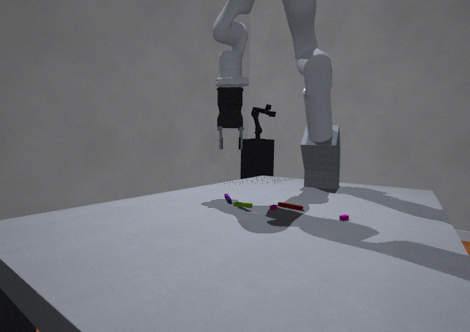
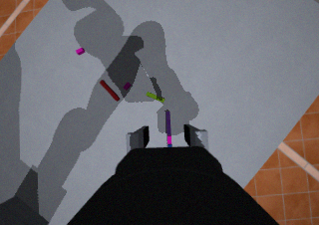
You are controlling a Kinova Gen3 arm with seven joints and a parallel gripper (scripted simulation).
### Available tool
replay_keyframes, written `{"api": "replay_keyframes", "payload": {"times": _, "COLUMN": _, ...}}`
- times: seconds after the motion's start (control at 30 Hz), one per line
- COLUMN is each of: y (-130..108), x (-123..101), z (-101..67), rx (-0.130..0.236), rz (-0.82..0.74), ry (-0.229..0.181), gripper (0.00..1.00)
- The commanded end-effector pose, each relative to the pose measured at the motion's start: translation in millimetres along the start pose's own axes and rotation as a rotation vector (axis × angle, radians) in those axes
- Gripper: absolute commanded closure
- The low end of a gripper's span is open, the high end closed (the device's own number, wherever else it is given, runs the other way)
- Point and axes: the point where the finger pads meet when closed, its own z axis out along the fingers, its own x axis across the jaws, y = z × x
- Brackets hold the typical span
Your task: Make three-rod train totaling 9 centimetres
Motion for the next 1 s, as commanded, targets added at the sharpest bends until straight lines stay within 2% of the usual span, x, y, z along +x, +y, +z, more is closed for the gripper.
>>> {"api": "replay_keyframes", "payload": {"times": 0.0, "y": -1, "x": 4, "z": -8.7, "rx": -0.001, "rz": -0.004, "ry": 0.014, "gripper": 0.00}}
{"api": "replay_keyframes", "payload": {"times": 0.37, "y": -1, "x": 4, "z": -27.6, "rx": -0.001, "rz": -0.005, "ry": 0.014, "gripper": 0.00}}
{"api": "replay_keyframes", "payload": {"times": 0.97, "y": -1, "x": 4, "z": -29.4, "rx": -0.001, "rz": -0.005, "ry": 0.014, "gripper": 0.00}}
